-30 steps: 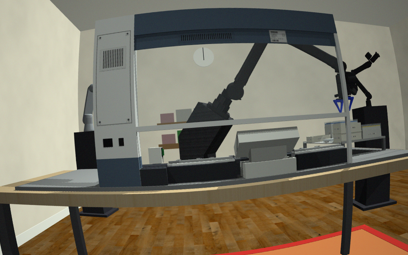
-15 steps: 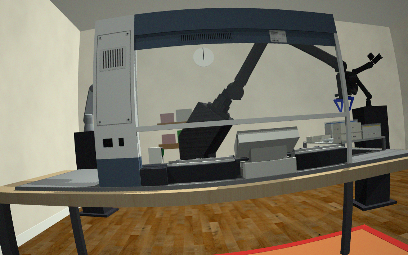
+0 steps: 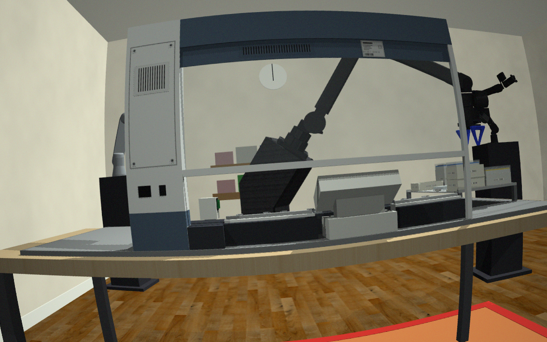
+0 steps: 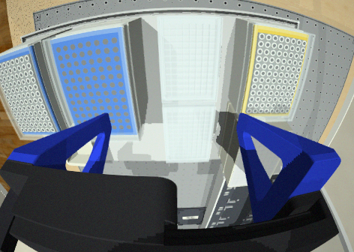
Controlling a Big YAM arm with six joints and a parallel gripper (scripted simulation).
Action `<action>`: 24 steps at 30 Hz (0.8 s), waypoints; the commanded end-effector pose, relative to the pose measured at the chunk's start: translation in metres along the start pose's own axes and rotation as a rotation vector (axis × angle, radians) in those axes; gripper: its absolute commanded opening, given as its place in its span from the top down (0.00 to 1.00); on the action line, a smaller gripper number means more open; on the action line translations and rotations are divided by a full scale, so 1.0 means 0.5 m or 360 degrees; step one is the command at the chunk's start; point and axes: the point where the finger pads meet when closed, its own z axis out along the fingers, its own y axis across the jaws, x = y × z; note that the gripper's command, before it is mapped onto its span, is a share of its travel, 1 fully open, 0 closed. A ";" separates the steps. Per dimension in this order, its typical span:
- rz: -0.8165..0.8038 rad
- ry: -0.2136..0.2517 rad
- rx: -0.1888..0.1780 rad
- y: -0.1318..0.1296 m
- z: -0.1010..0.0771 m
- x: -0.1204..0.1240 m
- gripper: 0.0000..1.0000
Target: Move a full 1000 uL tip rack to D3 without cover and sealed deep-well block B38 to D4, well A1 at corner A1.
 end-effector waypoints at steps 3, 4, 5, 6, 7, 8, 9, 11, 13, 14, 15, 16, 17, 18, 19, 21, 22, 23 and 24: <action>-0.0032 -0.0052 0.0013 -0.057 -0.023 -0.034 0.00; -0.0033 -0.0052 0.0013 -0.068 -0.023 -0.034 0.00; -0.0033 -0.0052 0.0014 -0.074 -0.023 -0.034 0.00; -0.0039 -0.0016 0.0004 -0.065 -0.001 -0.016 0.00; -0.0043 0.0010 -0.0002 -0.060 0.012 -0.003 0.00; -0.0043 0.0010 -0.0002 -0.060 0.012 -0.003 0.00; -0.0029 -0.0070 0.0011 -0.059 -0.036 -0.028 0.00; -0.0029 -0.0070 0.0010 -0.059 -0.036 -0.028 0.00; -0.0029 -0.0070 0.0010 -0.059 -0.036 -0.028 0.00; -0.0029 -0.0070 0.0010 -0.059 -0.036 -0.028 0.00; -0.0029 -0.0070 0.0010 -0.059 -0.036 -0.028 0.00; -0.0029 -0.0070 0.0010 -0.059 -0.036 -0.028 0.00; -0.0029 -0.0070 0.0010 -0.059 -0.036 -0.028 0.00; -0.0029 -0.0070 0.0010 -0.059 -0.036 -0.028 0.00; -0.0029 -0.0070 0.0010 -0.059 -0.036 -0.028 0.00; -0.0029 -0.0070 0.0010 -0.059 -0.036 -0.028 0.00; -0.0029 -0.0070 0.0010 -0.059 -0.036 -0.028 0.00; -0.0029 -0.0070 0.0010 -0.059 -0.036 -0.028 0.00; -0.0029 -0.0070 0.0010 -0.059 -0.036 -0.028 0.00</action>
